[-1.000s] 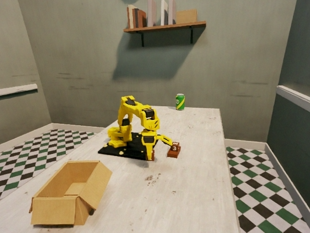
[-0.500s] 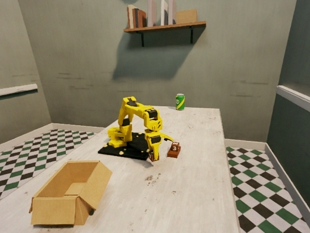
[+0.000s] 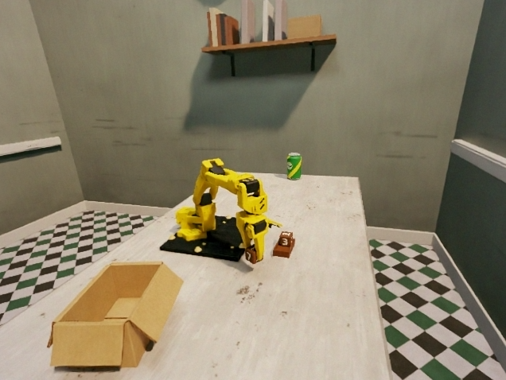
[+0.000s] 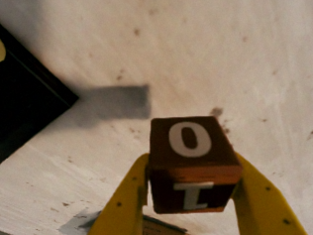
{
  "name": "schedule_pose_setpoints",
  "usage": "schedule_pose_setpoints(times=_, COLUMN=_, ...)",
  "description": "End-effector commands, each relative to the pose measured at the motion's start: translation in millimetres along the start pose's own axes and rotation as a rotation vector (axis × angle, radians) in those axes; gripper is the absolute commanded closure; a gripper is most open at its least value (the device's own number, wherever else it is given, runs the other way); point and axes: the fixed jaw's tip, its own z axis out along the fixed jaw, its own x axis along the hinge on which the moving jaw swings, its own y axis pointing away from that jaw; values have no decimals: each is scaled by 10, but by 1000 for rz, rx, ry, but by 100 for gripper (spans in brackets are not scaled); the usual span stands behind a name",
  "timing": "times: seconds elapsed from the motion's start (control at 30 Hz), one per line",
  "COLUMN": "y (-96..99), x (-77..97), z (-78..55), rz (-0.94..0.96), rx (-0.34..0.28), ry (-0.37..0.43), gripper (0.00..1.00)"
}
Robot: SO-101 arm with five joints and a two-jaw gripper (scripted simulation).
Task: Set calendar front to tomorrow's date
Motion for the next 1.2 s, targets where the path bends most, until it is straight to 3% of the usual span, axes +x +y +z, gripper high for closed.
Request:
schedule_pose_setpoints(times=0.0, y=-6, x=-22, z=7, rz=-43, rx=-8, ry=-2, gripper=100)
schedule_pose_setpoints(times=1.17, y=-12, x=-24, z=29, rz=-62, rx=-5, ry=-2, gripper=100)
